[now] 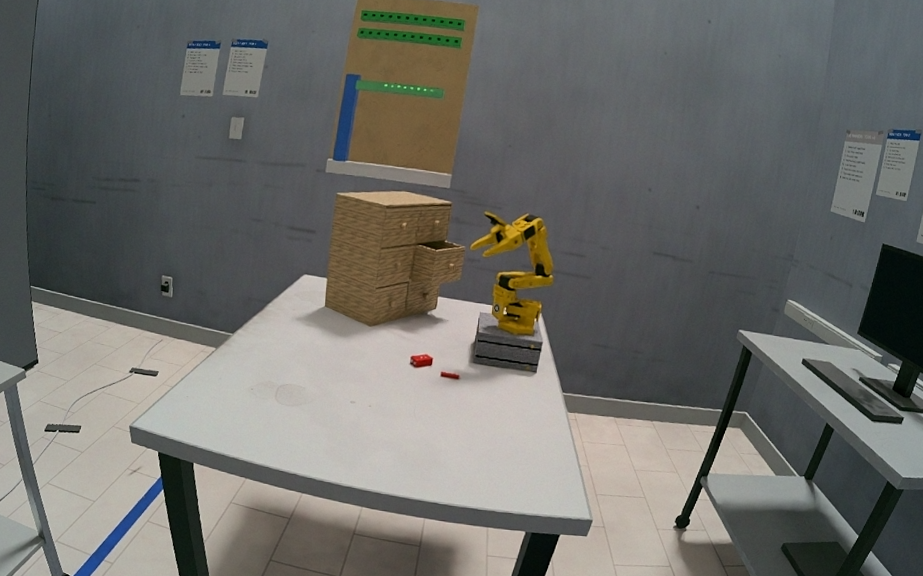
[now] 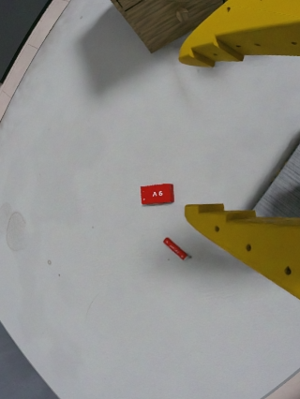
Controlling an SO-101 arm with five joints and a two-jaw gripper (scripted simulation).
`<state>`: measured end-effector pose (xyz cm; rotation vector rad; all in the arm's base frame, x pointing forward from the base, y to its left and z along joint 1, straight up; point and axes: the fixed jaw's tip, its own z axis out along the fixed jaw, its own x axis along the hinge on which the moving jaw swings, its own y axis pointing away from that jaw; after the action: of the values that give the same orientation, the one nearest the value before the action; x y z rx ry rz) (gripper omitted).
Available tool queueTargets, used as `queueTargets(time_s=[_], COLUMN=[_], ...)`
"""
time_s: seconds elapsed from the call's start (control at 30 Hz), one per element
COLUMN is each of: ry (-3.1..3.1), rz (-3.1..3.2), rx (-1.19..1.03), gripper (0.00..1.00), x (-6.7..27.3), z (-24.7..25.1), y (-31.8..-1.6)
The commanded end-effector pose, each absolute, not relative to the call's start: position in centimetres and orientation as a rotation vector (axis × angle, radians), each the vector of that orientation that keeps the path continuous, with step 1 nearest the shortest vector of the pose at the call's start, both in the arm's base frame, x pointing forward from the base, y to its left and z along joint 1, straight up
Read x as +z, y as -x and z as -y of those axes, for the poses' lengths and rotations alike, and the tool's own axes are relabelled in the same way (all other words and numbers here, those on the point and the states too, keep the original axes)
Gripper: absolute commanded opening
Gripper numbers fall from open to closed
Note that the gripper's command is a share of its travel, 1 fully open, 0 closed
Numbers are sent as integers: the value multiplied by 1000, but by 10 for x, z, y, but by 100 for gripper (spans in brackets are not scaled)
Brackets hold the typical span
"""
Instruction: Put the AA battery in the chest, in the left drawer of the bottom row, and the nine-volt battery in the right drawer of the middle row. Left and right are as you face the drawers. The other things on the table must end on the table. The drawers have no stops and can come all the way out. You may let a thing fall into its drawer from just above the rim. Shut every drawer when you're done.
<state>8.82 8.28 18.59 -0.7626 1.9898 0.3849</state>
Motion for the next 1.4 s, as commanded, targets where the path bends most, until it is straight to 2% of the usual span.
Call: queueTargets(time_s=[0.0, 0.6, 1.0, 1.07, 1.37], ry=[776, 922, 1032, 1032, 1116], rz=[-2027, -2365, -2613, -2613, -2797], rx=[384, 262, 155, 155, 64], gripper=[30, 30, 30, 30, 30], x=[187, 155, 95, 95, 33], z=[-88, -129, -154, -154, -161], y=[-93, -142, -172, -172, -180])
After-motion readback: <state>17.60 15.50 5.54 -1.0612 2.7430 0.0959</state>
